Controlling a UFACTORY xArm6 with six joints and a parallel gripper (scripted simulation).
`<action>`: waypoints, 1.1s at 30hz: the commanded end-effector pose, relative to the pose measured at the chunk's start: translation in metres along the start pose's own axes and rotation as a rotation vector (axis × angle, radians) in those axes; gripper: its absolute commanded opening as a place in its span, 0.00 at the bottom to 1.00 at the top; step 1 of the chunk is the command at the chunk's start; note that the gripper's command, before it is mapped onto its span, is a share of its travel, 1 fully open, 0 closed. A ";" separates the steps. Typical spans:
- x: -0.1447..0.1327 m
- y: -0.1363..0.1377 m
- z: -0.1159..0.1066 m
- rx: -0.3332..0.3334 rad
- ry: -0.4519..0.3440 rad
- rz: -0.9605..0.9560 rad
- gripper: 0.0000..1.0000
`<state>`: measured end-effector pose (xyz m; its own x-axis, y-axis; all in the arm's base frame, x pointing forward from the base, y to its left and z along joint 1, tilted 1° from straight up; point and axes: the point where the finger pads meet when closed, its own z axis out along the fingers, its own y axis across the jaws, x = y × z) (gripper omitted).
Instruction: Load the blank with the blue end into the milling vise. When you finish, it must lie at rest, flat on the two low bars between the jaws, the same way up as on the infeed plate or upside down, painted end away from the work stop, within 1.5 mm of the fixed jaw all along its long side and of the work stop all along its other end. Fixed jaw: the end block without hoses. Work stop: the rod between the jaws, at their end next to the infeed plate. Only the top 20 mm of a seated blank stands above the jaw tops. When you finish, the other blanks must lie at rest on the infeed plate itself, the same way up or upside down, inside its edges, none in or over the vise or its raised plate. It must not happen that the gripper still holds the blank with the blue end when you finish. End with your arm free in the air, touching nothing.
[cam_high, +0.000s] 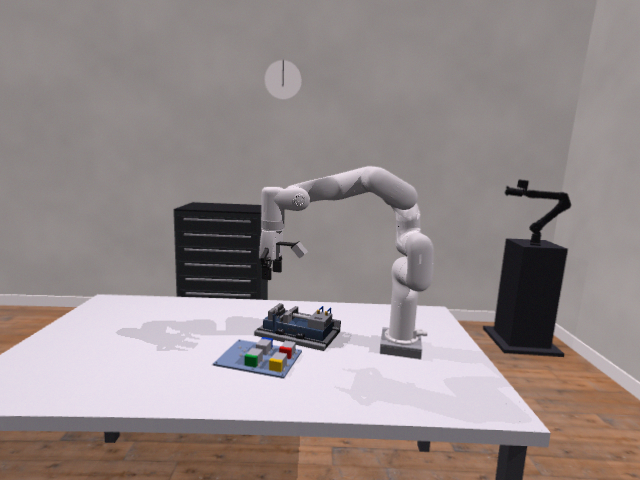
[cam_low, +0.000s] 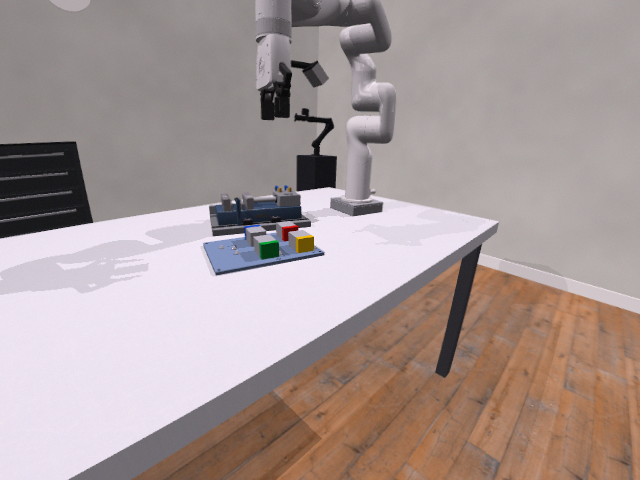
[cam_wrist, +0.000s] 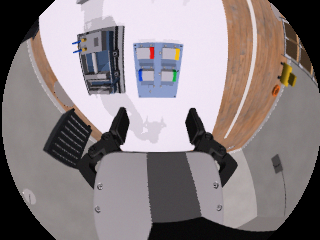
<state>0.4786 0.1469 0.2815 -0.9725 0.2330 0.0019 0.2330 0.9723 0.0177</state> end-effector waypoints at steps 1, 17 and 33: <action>-0.001 0.000 -0.002 -0.002 -0.004 0.092 1.00; -0.001 0.000 -0.002 -0.002 -0.004 0.290 1.00; -0.001 0.000 -0.002 -0.002 -0.004 0.488 1.00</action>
<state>0.4786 0.1469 0.2816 -0.7853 0.6191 0.0079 0.6191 0.7852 0.0138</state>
